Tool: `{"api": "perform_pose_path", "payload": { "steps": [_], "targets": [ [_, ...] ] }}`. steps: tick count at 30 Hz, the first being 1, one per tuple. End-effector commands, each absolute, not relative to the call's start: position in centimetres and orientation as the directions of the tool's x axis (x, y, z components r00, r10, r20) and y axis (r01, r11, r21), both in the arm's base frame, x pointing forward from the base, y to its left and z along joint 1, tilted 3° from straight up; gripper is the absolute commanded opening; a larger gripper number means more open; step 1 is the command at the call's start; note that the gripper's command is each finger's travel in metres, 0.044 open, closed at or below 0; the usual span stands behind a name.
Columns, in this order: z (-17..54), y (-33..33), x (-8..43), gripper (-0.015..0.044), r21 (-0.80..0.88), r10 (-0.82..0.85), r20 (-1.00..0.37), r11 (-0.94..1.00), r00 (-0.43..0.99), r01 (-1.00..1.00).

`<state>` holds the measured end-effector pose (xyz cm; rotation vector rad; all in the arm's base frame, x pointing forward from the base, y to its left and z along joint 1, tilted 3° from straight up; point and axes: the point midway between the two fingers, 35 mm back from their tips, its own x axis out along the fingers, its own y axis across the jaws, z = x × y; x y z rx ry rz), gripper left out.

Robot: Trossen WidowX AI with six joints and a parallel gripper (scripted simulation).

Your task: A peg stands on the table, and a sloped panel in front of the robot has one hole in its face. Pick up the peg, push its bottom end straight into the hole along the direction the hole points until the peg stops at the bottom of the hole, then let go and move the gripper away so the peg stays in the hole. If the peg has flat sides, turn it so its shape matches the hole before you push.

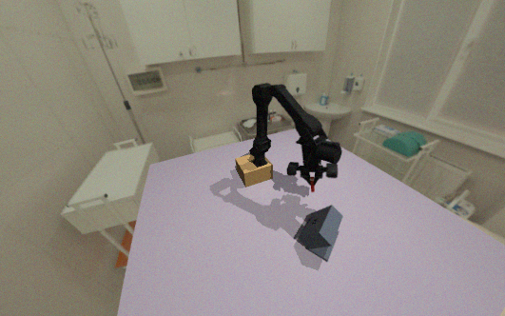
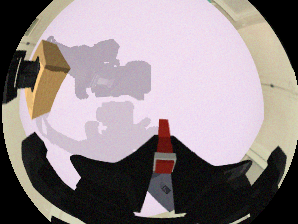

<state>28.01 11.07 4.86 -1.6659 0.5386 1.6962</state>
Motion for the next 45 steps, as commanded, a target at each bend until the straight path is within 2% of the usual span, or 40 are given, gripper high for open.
{"api": "perform_pose_path", "payload": {
  "steps": [1,45],
  "targets": [
    [4.8,10.7,28.1,0.0,-0.199,0.209,-0.975,-0.666,0.076,-0.719],
    [4.8,6.7,29.8,0.0,-0.407,0.352,-0.904,-0.526,0.244,-0.747]
  ]
}}
